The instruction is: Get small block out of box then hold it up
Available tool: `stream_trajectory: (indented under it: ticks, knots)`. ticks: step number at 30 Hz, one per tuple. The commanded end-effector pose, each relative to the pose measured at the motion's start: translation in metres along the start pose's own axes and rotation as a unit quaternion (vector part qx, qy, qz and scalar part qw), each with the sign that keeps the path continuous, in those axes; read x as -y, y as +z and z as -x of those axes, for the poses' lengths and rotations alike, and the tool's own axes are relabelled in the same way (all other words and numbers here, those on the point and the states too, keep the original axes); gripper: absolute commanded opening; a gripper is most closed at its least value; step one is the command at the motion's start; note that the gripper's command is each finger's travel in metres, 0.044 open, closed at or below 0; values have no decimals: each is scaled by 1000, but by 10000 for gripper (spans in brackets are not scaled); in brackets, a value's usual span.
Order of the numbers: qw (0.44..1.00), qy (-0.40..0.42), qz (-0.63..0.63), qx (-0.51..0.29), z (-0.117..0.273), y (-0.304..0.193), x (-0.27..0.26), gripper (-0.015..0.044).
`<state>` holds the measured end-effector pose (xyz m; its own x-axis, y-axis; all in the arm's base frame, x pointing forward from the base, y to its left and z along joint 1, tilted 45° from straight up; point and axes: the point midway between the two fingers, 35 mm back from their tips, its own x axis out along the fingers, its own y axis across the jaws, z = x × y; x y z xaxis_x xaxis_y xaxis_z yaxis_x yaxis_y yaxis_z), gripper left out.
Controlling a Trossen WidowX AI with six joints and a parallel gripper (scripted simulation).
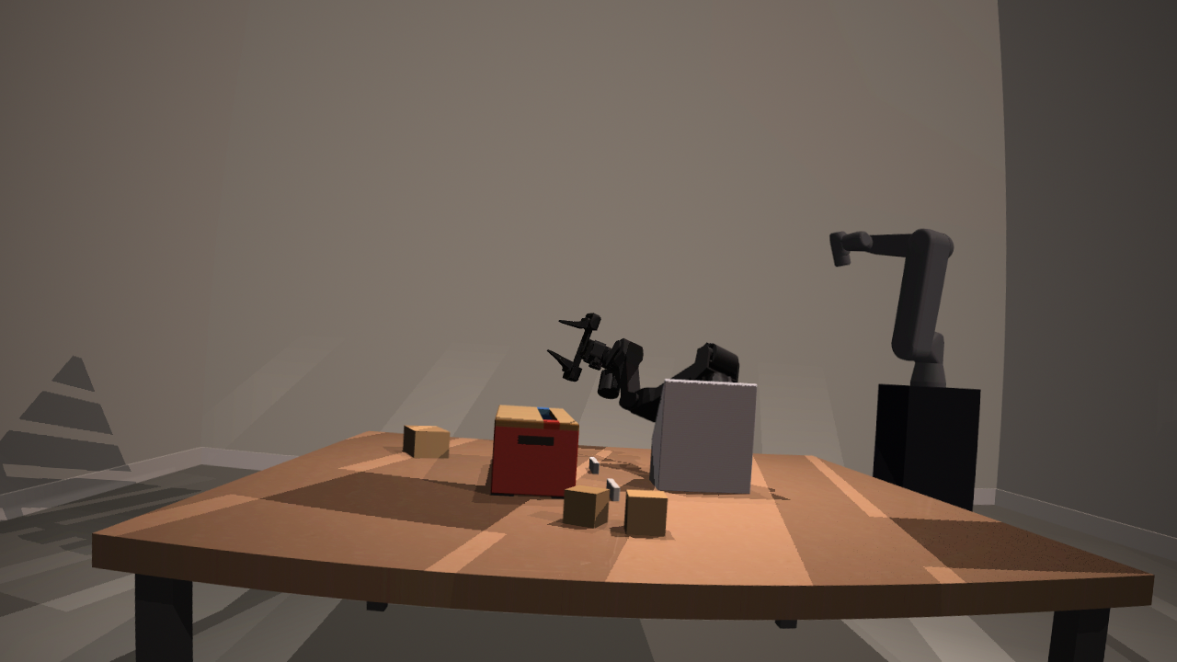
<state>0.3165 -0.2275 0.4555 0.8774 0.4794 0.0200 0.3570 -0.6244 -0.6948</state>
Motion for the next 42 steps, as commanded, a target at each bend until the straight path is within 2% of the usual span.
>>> stream_trajectory:
  ticks: [1,3,11,18,23,30,34,40,42]
  knots:
    - [1000,2,-2,-4,1,-1,0,400]
    - [999,18,-8,-33,7,-11,3,400]
    - [949,68,289,-108,44,-24,127,400]
    - [829,108,531,-138,53,2,236,400]
    - [695,139,692,-135,45,41,307,400]
    - [457,168,868,-99,8,116,384,400]
    - [313,178,928,-92,-19,154,413,400]
    - [83,153,985,-19,-79,237,428,400]
    - [74,158,984,-23,-89,241,429,400]
